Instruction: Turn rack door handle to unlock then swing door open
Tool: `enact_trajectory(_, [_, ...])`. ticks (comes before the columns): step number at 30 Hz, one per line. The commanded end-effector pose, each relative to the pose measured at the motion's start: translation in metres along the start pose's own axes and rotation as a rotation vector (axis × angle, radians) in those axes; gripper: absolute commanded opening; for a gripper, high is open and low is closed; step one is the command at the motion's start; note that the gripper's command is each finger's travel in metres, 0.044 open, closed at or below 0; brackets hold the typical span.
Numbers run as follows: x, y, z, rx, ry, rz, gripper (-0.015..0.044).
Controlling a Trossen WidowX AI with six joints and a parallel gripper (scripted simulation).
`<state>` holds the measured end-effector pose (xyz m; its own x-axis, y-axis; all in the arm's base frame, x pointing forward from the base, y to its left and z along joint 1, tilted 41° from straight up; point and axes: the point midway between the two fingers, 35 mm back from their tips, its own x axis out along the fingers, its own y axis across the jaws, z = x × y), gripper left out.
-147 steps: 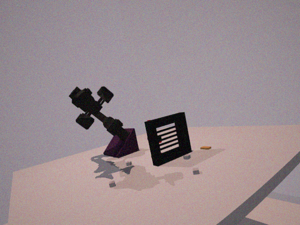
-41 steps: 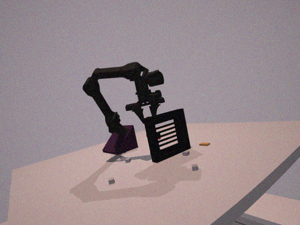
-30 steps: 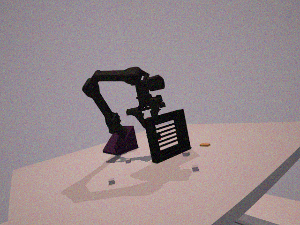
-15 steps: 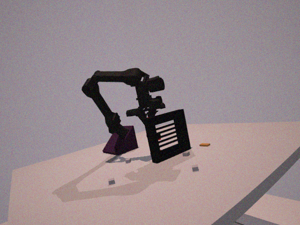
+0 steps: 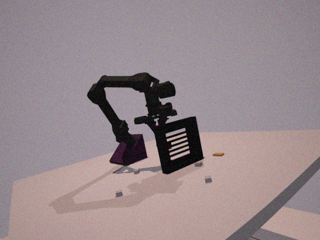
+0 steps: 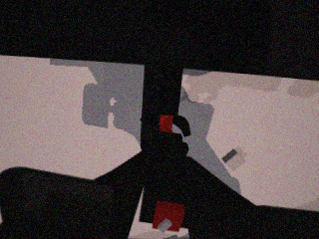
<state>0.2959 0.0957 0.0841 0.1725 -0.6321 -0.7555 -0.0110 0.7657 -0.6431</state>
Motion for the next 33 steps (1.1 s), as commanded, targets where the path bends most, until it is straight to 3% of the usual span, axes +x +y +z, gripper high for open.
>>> enact_trajectory(1, [0.0007, -0.0002, 0.0003, 0.176, 0.000, 0.001, 0.0013])
enact_trajectory(33, [0.0008, -0.0002, 0.0002, 1.753, 0.001, 0.000, 0.0013])
